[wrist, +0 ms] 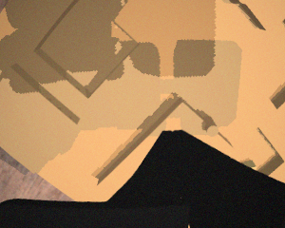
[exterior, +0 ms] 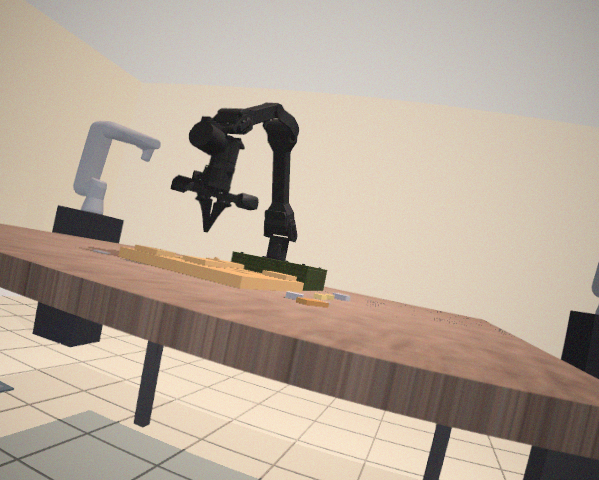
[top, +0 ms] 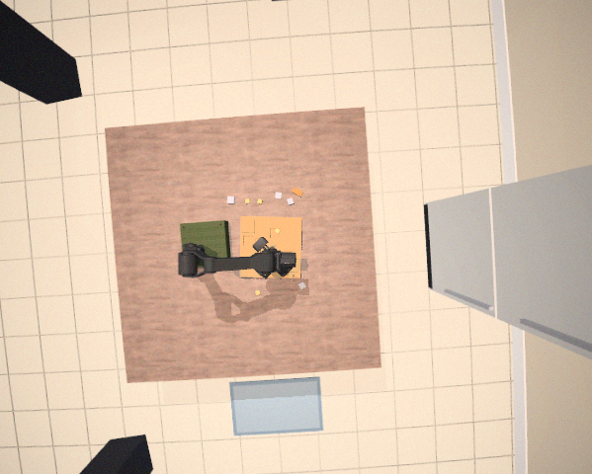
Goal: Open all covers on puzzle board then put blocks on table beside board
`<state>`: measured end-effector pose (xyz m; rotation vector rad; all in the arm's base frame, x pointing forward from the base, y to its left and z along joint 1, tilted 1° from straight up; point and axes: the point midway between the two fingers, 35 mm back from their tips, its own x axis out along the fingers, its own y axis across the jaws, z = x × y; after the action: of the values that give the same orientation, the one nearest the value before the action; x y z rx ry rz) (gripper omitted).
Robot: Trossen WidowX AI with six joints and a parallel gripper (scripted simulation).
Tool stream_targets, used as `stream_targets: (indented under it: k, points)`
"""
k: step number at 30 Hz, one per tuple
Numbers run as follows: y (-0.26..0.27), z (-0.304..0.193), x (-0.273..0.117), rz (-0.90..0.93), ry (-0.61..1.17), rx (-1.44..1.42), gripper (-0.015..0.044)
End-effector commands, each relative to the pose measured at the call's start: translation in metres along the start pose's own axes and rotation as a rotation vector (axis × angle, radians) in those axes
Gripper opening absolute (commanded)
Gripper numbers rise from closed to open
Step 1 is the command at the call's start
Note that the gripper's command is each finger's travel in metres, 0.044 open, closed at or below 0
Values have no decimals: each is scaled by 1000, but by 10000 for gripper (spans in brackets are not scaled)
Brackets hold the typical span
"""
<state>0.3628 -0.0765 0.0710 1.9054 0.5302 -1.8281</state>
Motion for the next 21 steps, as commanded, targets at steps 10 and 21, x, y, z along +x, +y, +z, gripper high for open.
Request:
stream_targets:
  k: [10, 21]
  points:
    - [-38, -44, 4, -20, -3, -344, 0]
    - [-61, -69, 4, -26, 3, -676, 0]
